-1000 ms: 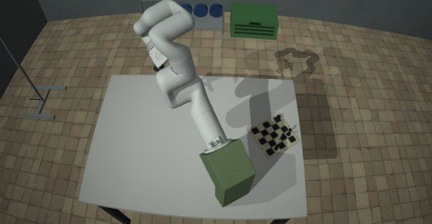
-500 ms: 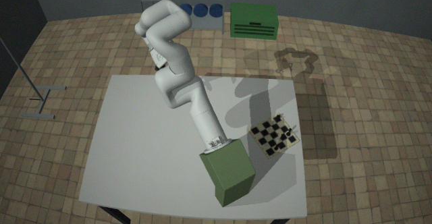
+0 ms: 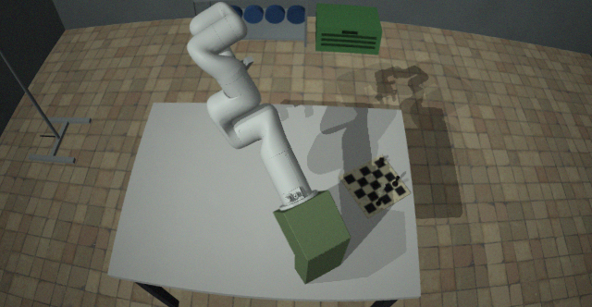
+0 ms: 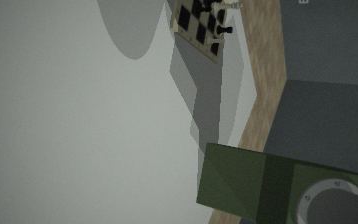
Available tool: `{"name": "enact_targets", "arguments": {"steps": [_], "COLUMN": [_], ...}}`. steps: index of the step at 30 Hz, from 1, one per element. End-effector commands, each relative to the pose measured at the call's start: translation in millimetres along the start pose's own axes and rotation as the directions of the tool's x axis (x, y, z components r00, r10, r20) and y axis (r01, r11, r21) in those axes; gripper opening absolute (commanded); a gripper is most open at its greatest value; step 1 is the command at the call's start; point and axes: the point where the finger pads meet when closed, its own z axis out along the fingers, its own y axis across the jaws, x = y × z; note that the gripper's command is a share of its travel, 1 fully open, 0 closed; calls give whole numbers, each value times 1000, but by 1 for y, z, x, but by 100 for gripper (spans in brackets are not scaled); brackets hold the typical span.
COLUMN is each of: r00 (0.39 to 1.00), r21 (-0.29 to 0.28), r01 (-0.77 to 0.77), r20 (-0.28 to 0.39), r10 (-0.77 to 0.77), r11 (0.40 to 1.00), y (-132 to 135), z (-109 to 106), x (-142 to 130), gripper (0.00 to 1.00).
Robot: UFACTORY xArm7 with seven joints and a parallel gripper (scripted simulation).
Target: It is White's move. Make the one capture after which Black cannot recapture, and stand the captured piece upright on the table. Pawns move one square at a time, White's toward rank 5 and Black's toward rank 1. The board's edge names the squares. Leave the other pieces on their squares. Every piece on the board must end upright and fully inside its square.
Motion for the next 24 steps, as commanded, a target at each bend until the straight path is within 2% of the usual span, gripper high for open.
{"name": "enact_targets", "arguments": {"steps": [1,2,3,5,6,9,10,12,13,15,16,18,19,21,22,24], "r00": [978,978,947,947,902,902,842,842,769,769,685,685,593,593,496,496], "r21": [18,18,23,23,26,26,25,25,21,21,14,14,5,5,-5,-5], "r01": [-205,-205,-318,-318,-430,-430,-537,-537,-636,-636,-725,-725,-802,-802,-865,-865], "r20": [28,28,46,46,65,65,84,84,101,101,117,117,131,131,143,143], "r10": [205,205,317,317,427,427,533,533,631,631,719,719,795,795,857,857], "r11": [979,979,948,948,903,903,843,843,771,771,688,688,597,597,501,501], "y": [-26,-26,-37,-37,-48,-48,-57,-57,-65,-65,-71,-71,-76,-76,-79,-79], "z": [8,8,14,14,21,21,29,29,37,37,47,47,56,56,66,66], "x": [26,26,43,43,60,60,79,79,98,98,118,118,137,137,157,157], "gripper": [100,100,100,100,100,100,100,100,100,100,100,100,100,100,100,100]}}
